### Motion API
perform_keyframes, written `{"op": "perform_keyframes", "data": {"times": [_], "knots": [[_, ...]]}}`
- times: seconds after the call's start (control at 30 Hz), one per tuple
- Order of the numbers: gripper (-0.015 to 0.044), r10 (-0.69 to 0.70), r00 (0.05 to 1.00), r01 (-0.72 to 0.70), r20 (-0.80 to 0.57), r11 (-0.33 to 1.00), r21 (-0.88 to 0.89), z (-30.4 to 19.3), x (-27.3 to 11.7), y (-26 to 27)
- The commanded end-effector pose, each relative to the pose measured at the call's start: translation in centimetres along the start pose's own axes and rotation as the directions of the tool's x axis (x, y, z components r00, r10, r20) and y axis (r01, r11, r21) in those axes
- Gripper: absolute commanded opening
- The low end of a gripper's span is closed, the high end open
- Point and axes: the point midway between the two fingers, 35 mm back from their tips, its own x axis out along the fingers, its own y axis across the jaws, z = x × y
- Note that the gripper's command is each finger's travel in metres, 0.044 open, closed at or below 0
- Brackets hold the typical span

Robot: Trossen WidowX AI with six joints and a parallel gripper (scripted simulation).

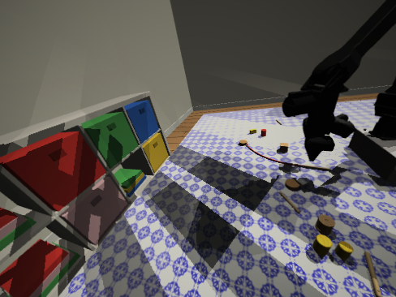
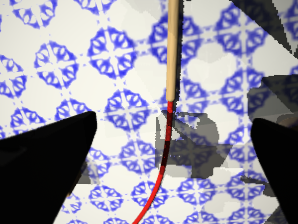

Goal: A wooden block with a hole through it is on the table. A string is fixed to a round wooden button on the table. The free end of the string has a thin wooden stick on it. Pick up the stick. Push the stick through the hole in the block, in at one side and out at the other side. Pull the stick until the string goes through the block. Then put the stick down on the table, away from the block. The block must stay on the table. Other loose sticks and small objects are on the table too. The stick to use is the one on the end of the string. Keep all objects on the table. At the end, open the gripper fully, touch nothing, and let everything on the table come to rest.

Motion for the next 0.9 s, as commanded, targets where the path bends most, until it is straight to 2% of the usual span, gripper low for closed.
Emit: {"op": "perform_keyframes", "data": {"times": [0.0, 0.27, 0.87], "knots": [[0.0335, 0.003, 1.0, -0.003, -0.005, 1.0, -0.012, 0.0, 0.0, 0.0], [0.0125, 0.003, 1.0, -0.003, -0.005, 1.0, -0.012, 0.0, 0.0, 0.0], [0.0124, 0.003, 1.0, -0.003, -0.005, 1.0, -0.012, -0.1, 1.0, -0.1]]}}
